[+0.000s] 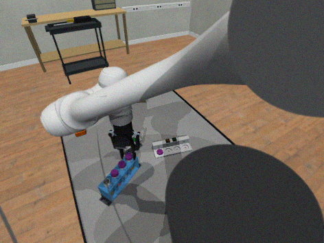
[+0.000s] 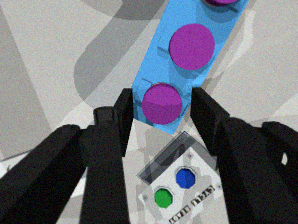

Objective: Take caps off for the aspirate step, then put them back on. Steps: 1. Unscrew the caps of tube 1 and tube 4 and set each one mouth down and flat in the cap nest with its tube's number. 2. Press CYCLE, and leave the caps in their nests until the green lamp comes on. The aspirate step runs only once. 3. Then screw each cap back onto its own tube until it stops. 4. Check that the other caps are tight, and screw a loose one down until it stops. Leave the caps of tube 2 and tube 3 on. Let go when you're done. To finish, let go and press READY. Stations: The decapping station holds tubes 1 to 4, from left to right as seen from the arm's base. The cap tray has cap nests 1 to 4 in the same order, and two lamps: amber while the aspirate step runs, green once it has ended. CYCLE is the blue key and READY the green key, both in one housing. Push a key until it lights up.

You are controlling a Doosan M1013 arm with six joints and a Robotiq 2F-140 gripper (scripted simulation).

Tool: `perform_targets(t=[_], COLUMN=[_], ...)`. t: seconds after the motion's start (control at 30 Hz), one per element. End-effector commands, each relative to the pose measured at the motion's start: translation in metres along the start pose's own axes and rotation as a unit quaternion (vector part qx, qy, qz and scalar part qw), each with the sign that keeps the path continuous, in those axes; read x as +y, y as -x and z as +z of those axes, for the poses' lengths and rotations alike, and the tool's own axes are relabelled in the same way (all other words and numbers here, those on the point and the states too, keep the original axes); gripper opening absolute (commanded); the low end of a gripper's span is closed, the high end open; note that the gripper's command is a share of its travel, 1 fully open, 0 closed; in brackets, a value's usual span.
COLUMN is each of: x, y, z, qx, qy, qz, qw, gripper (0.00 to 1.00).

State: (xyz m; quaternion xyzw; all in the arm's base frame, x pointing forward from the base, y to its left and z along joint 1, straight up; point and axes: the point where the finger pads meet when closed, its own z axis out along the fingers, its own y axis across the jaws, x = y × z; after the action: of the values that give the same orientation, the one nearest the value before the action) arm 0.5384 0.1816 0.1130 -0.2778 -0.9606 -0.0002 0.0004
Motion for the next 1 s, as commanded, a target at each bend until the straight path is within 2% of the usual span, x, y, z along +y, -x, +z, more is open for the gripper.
perform_targets(t=[0.0, 0.2, 0.4, 0.47, 0.5, 0.53, 0.73, 0.77, 0.97], x=[0.0004, 0.0003, 0.0003, 0.0003, 0.0004, 0.0004, 0.0004, 0.0004, 0.0003], y=[0.0002, 0.0002, 0.0002, 0.0002, 0.0002, 0.0002, 0.0002, 0.0002, 0.0002], z=[-0.0004, -0.0004, -0.0004, -0.0004, -0.0004, -0.0004, -0.0004, -0.0004, -0.0005], qx=[-0.001, -0.001, 0.000, 0.000, -0.001, -0.001, -0.001, -0.001, -0.001], qy=[0.000, 0.000, 0.001, 0.001, 0.000, 0.000, 0.000, 0.000, 0.000], qz=[0.128, 0.273, 0.412, 0.412, 0.459, 0.466, 0.466, 0.466, 0.466], qw=[0.992, 0.962, 0.911, 0.911, 0.888, 0.885, 0.885, 0.885, 0.885], gripper=[0.41, 0.41, 0.41, 0.41, 0.41, 0.41, 0.41, 0.30, 0.30])
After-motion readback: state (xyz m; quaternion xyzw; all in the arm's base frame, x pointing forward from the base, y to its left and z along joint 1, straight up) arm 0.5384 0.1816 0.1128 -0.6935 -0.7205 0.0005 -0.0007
